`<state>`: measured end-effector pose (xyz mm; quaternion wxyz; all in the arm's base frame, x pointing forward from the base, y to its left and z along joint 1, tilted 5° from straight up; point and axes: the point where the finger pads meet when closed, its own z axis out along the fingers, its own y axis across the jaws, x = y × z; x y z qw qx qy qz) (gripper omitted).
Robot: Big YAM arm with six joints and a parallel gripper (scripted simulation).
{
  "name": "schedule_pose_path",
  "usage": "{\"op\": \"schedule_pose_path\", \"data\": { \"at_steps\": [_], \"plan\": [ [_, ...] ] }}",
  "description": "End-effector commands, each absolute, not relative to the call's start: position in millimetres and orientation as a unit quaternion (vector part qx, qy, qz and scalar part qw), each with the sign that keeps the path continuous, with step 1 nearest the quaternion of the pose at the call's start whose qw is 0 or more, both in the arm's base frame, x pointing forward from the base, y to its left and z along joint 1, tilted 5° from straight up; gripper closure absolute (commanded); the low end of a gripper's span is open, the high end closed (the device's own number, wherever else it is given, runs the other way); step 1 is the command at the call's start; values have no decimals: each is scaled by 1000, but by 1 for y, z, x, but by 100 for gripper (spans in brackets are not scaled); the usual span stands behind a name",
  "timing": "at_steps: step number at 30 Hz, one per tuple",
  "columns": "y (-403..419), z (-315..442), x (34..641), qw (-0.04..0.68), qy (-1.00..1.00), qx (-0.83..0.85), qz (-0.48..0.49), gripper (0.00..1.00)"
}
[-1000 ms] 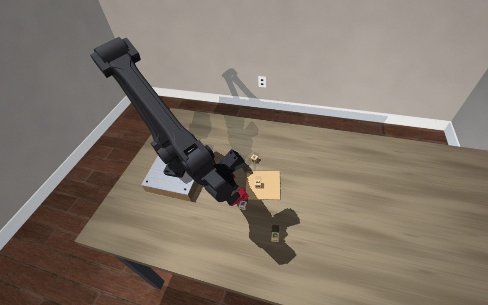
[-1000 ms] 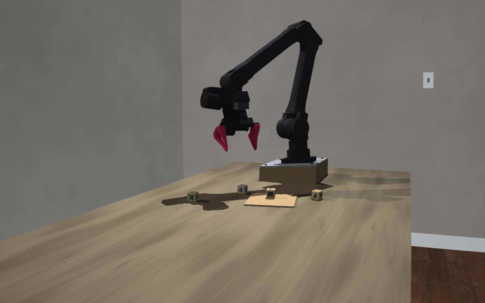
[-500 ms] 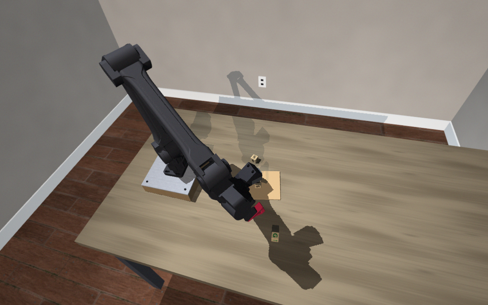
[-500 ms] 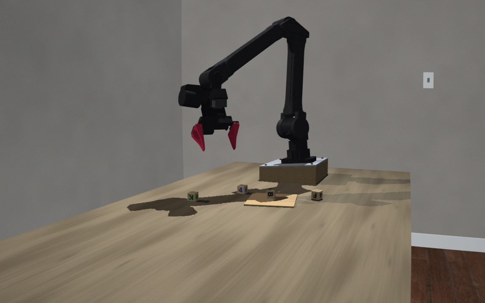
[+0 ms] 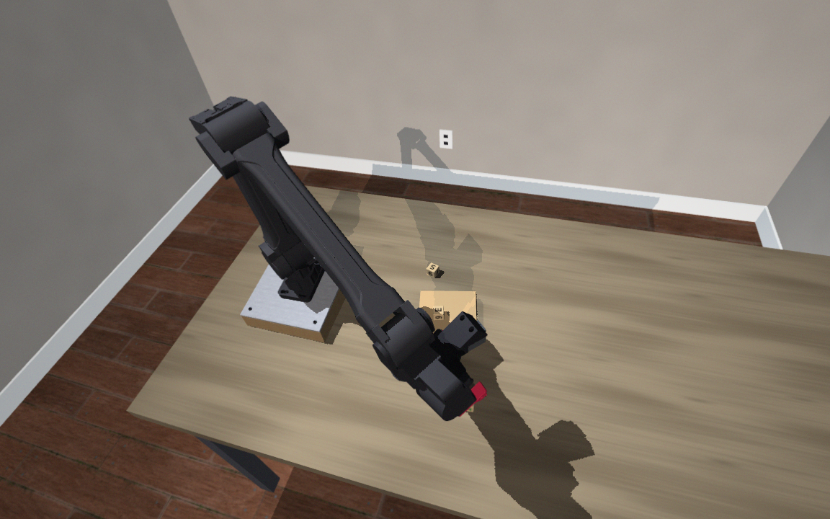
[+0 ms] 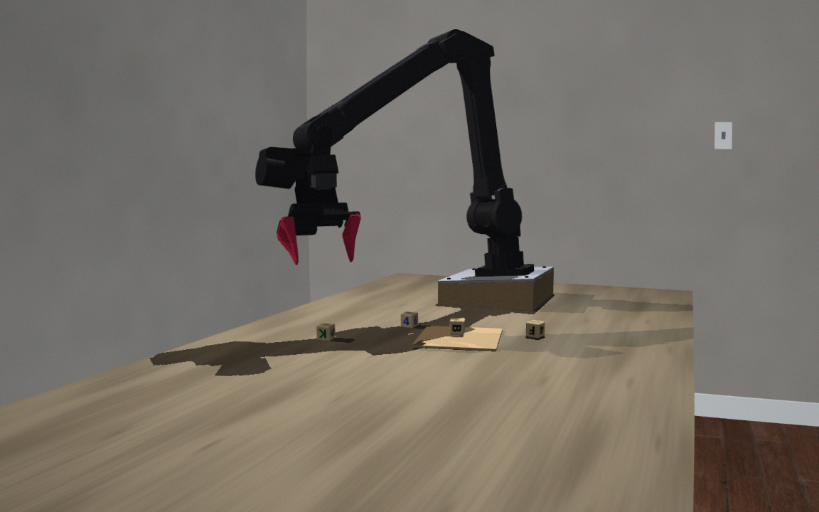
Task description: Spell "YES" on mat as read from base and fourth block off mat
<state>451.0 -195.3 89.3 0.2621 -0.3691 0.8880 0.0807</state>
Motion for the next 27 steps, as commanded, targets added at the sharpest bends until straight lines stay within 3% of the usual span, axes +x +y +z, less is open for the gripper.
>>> {"op": "schedule_pose_path", "data": {
  "at_steps": [1,27],
  "plan": [
    [-203,107,465,274,885,-371,65,0],
    [-202,102,463,272,886,-370,70,0]
  ]
}}
